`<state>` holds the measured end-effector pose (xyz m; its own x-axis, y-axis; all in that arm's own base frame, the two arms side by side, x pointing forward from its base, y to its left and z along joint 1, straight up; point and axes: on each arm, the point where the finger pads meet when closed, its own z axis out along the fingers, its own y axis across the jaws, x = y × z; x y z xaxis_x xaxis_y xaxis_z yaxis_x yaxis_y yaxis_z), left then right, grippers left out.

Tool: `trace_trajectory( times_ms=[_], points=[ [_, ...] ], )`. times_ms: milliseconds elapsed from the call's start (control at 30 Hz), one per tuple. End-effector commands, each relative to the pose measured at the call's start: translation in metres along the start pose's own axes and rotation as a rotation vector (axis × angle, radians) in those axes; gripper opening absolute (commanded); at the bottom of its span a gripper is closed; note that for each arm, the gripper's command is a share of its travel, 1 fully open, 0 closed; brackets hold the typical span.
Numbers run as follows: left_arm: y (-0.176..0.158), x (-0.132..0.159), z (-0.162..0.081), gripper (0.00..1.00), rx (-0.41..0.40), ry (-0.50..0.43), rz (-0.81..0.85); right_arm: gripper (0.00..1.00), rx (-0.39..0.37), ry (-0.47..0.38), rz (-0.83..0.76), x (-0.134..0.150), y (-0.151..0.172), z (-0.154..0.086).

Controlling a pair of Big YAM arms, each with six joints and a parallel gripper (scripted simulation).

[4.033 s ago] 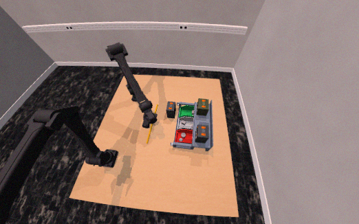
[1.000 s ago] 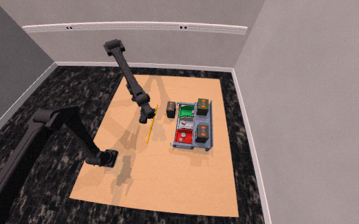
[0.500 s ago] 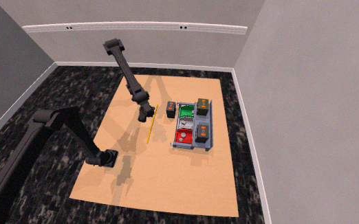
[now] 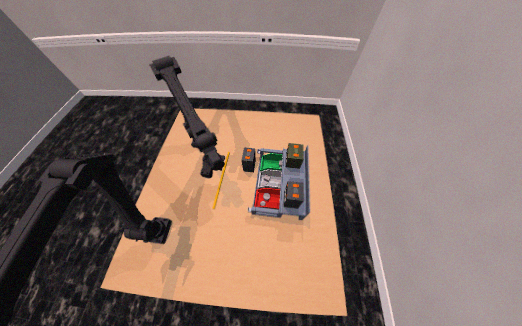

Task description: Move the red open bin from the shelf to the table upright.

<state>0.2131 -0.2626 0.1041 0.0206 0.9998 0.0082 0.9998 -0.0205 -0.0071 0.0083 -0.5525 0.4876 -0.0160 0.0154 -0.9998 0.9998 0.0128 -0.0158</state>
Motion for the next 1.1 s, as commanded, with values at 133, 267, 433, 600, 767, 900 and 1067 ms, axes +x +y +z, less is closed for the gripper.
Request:
trace_trajectory(
  times_ms=[133,267,433,600,767,900,1067],
  points=[
    [0.0176,-0.0238,-0.0349,0.43,-0.056,-0.069,-0.002,1.0,0.007,-0.016,0.016,-0.0127,-0.0057,-0.0079],
    [0.0175,-0.0237,-0.0357,0.0,-0.057,-0.071,-0.002,1.0,0.007,-0.016,0.016,-0.0127,-0.0057,-0.0079],
    [0.0175,-0.0235,-0.0367,0.0,-0.058,-0.071,-0.002,1.0,0.007,-0.016,0.016,-0.0127,-0.0057,-0.0079],
    [0.018,-0.024,-0.0368,0.0,-0.059,-0.072,-0.002,1.0,0.007,-0.016,0.016,-0.0127,-0.0057,-0.0079],
    [0.0181,-0.024,-0.0372,0.0,-0.059,-0.073,-0.002,1.0,0.007,-0.016,0.016,-0.0127,-0.0057,-0.0079],
    [0.0182,-0.024,-0.0376,0.0,-0.06,-0.073,-0.002,1.0,0.007,-0.016,0.016,-0.0127,-0.0057,-0.0079],
    [0.0184,-0.0241,-0.0379,0.0,-0.06,-0.073,-0.002,1.0,0.007,-0.016,0.016,-0.0127,-0.0057,-0.0079]
  ],
)
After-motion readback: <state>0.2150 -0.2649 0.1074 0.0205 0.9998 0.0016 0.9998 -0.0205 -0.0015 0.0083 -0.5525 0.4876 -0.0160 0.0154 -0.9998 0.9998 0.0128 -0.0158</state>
